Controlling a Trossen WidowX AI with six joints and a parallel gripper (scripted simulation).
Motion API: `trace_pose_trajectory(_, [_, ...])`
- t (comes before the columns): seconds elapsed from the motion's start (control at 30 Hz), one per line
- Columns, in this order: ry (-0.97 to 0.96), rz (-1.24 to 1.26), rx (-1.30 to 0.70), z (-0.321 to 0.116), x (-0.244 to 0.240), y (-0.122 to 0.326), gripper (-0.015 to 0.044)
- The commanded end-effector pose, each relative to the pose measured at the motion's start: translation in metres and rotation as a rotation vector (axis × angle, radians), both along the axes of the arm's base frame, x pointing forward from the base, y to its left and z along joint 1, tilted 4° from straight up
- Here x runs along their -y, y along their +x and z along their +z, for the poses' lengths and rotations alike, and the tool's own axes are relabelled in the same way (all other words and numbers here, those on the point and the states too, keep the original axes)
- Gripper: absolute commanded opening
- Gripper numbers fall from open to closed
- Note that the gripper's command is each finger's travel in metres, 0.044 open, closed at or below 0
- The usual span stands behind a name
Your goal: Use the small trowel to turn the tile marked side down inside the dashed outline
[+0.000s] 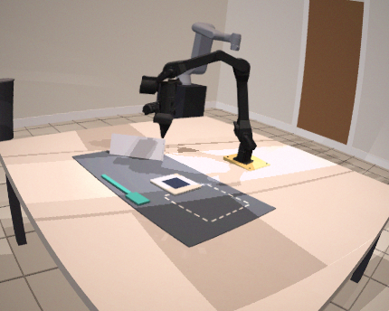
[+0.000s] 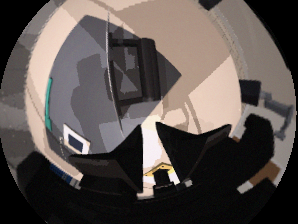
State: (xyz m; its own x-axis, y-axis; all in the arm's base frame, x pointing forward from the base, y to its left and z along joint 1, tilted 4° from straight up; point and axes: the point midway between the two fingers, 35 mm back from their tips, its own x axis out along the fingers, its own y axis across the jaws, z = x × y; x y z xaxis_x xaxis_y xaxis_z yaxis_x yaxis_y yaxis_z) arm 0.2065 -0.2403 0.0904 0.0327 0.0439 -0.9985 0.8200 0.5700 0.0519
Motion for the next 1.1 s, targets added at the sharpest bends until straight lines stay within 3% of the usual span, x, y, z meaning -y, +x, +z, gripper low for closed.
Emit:
trace_pose_trajectory(0.0, [0.007, -0.004, 0.0, -0.004, -0.005, 0.004, 0.01])
trace_pose_trajectory(1.07, [0.01, -0.004, 0.004, -0.004, -0.036, 0.052, 0.01])
